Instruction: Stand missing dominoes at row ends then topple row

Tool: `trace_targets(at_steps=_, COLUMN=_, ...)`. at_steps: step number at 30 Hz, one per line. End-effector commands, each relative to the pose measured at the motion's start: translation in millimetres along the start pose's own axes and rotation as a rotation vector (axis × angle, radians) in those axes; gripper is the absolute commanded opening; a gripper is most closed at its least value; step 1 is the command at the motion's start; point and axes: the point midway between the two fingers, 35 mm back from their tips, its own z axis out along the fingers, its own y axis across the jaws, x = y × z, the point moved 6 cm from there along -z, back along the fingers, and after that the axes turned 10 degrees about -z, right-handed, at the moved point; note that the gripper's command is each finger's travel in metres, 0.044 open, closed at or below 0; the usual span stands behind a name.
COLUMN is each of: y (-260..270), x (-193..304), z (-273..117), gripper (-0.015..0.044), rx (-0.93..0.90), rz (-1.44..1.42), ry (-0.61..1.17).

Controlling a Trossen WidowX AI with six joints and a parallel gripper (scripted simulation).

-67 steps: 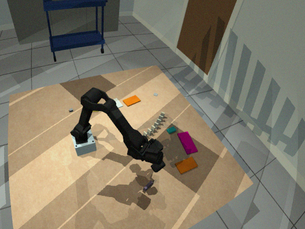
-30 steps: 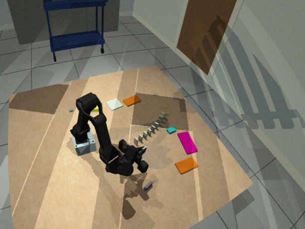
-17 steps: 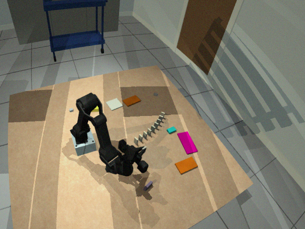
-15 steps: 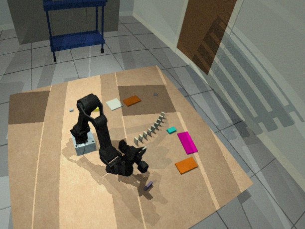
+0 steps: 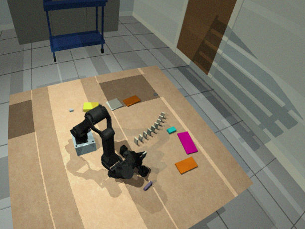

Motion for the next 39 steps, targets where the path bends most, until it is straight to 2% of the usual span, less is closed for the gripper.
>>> trace_targets(at_steps=1, y=0, x=10, z=2, gripper=0.0023, rx=0.003, rz=-0.003, ry=0.002)
trace_targets(at_steps=21, y=19, x=62, z=12, gripper=0.0023, rx=0.005, rz=-0.002, ry=0.001)
trace_targets(at_steps=33, y=20, x=64, z=12, gripper=0.0023, rx=0.005, rz=-0.002, ry=0.001)
trace_targets(at_steps=39, y=20, x=64, z=12, gripper=0.0181, rx=0.005, rz=-0.002, ry=0.001)
